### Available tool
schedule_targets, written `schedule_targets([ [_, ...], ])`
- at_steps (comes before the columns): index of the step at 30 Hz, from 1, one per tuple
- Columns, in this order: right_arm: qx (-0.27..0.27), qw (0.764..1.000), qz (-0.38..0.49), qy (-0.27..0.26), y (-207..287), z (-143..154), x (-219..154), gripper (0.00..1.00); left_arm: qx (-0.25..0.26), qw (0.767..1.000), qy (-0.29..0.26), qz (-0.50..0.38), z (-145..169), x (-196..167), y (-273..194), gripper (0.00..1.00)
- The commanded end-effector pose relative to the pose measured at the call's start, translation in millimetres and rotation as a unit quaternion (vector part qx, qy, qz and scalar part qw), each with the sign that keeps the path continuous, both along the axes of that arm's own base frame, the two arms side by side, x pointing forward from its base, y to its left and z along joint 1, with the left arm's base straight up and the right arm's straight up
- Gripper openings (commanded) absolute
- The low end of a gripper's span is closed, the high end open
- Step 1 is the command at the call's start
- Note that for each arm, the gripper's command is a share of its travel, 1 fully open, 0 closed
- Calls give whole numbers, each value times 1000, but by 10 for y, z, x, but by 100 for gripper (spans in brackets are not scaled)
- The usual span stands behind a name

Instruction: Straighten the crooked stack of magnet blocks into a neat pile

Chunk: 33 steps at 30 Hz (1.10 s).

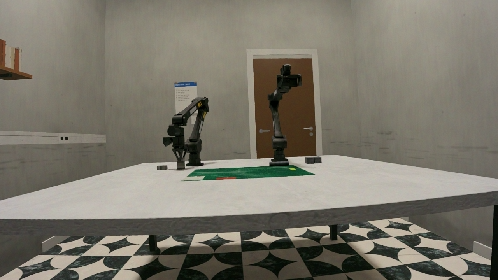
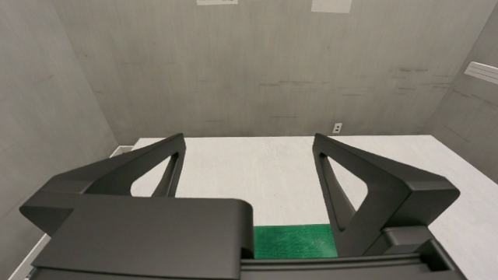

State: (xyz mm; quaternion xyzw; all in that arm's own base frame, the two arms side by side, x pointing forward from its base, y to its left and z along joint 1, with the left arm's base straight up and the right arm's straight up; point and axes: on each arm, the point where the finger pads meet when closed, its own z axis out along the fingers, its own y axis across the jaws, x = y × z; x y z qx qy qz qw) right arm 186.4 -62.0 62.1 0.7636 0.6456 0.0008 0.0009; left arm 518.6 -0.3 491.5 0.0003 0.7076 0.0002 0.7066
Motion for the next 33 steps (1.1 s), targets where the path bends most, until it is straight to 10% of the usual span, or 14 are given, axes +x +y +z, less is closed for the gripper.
schedule_targets([
  [1, -6, 1000, -3, -12, -65, 116, 124, 60, -8, 1000, -24, -2, 260, -7, -24, 100],
  [24, -4, 1000, -4, -4, -49, 167, 78, 60, -8, 1000, -24, -2, 260, -7, -24, 100],
  [33, -12, 999, -3, -30, -83, 694, 176, 60, -8, 1000, -24, -2, 260, -7, -24, 100],
])
